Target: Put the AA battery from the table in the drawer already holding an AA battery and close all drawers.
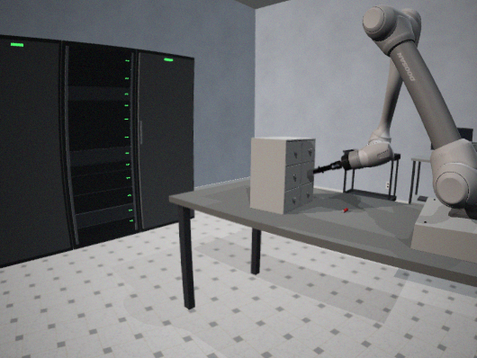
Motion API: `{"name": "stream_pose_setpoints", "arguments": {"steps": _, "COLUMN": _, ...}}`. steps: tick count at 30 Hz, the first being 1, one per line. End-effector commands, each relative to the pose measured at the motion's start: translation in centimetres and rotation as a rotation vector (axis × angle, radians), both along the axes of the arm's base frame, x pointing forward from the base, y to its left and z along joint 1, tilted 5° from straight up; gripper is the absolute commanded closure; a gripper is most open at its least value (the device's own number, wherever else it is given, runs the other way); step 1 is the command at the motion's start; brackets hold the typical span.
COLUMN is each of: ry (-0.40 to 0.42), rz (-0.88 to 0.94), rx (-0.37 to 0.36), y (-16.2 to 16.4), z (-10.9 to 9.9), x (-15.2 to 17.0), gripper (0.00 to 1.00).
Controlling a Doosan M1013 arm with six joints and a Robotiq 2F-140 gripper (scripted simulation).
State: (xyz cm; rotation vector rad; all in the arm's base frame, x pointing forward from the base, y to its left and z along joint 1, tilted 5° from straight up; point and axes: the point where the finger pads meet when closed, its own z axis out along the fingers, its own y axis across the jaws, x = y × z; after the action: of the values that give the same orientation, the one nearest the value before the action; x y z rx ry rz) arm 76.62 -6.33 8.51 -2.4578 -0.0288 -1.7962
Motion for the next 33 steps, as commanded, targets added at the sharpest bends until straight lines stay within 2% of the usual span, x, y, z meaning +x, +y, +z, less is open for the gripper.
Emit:
{"name": "stream_pose_setpoints", "arguments": {"steps": 1, "ry": 0.0, "rz": 0.0, "rx": 0.0, "y": 0.0, "z": 0.0, "x": 0.0, "gripper": 0.92}}
{"name": "stream_pose_setpoints", "arguments": {"steps": 33, "ry": 0.0, "rz": 0.0, "rx": 0.0, "y": -0.1, "z": -0.1, "x": -1.5, "gripper": 0.92}}
